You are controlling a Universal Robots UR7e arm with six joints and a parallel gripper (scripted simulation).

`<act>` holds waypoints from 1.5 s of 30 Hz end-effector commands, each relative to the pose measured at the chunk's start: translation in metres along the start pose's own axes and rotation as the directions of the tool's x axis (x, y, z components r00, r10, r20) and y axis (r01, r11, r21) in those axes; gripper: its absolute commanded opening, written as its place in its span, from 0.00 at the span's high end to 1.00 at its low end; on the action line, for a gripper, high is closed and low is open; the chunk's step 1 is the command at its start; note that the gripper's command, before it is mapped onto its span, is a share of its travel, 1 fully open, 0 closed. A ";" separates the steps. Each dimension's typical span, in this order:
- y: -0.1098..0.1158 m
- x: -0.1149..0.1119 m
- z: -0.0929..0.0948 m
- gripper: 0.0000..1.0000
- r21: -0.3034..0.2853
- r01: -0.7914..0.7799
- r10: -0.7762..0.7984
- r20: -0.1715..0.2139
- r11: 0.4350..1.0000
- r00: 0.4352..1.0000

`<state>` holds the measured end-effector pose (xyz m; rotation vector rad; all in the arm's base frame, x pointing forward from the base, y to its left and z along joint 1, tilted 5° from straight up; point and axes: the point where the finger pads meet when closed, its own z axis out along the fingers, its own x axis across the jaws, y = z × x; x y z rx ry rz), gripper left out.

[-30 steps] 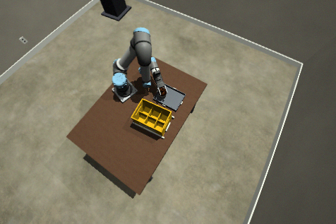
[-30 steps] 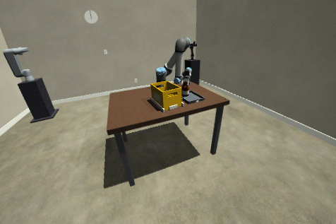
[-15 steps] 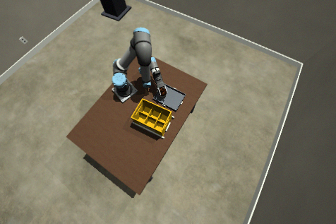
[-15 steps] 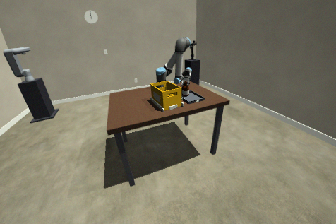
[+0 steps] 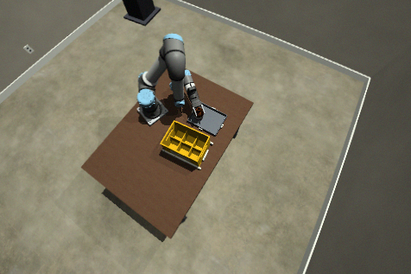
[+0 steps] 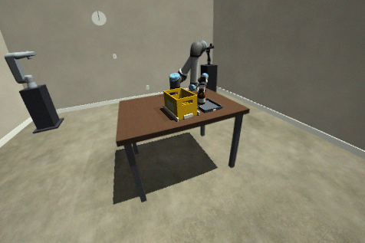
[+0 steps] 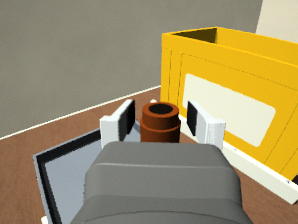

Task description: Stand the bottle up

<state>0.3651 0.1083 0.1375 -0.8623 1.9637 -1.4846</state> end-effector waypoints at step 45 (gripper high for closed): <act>-0.050 0.000 -0.019 0.00 0.001 -0.002 0.002 0.002 1.000 1.000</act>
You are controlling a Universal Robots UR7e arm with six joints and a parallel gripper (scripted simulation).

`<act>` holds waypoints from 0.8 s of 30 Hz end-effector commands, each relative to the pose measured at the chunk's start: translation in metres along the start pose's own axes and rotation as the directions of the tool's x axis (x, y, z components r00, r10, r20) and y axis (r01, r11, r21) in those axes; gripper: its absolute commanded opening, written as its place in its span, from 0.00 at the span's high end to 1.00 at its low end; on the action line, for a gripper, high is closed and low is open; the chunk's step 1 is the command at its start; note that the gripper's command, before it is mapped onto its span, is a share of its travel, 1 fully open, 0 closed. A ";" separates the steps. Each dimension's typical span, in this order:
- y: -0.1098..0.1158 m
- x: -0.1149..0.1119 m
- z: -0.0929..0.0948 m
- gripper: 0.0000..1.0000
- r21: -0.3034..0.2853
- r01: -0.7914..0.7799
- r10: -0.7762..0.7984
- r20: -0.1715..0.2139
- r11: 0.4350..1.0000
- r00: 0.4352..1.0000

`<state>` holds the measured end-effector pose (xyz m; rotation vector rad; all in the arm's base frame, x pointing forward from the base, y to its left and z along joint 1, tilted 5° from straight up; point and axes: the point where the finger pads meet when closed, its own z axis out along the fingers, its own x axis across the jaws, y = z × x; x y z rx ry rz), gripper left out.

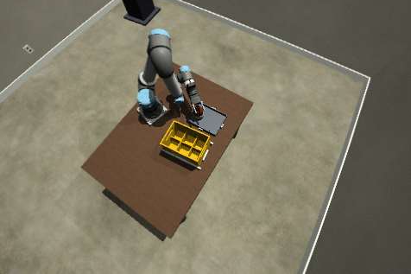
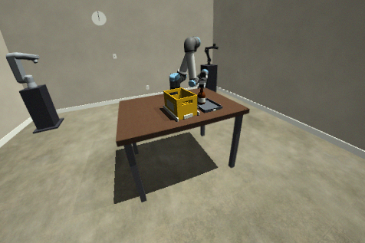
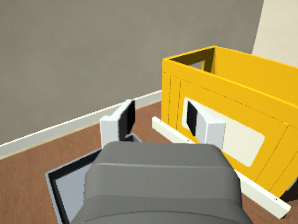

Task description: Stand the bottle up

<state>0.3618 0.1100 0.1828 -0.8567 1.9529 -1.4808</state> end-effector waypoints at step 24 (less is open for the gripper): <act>-0.048 -0.002 -0.017 0.00 -0.005 0.001 -0.001 -0.006 1.000 1.000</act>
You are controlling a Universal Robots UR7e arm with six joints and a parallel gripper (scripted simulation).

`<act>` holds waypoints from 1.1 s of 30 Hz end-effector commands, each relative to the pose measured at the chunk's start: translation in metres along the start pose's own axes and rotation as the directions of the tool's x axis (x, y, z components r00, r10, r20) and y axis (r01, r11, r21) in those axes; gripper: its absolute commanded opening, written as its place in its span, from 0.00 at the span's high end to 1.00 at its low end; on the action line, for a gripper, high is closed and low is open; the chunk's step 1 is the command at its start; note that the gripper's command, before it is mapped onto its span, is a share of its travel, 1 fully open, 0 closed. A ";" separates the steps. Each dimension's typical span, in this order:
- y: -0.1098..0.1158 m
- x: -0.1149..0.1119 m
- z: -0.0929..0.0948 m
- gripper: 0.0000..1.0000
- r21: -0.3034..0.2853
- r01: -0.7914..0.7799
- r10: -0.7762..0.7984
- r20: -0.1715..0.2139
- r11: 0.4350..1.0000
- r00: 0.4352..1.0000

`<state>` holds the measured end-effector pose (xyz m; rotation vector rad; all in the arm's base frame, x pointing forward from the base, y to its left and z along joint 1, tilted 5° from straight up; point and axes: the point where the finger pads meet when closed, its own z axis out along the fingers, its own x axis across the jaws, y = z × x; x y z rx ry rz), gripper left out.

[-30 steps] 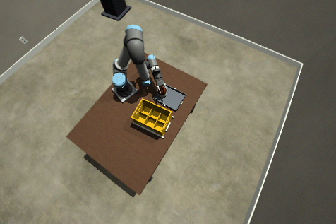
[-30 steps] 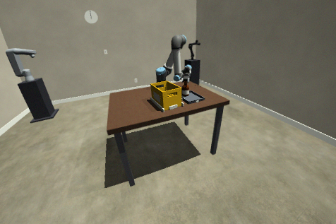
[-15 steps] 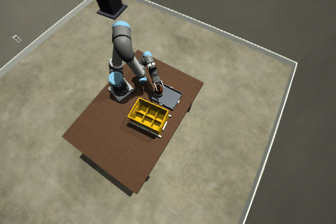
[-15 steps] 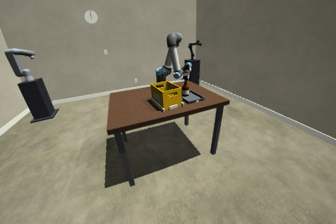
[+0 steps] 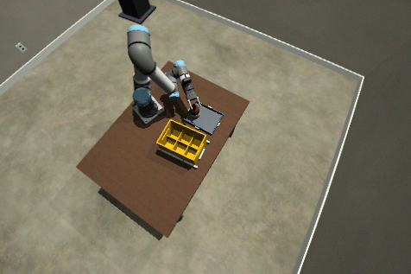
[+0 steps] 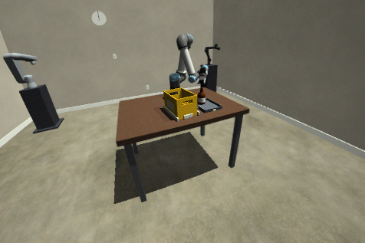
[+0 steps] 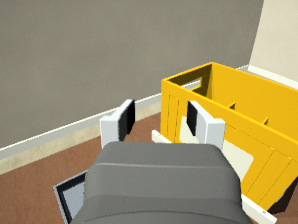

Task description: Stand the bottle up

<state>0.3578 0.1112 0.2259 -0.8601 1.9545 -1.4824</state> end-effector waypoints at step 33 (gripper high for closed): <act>-0.011 -0.001 -0.004 1.00 -0.005 0.000 0.000 -0.006 1.000 1.000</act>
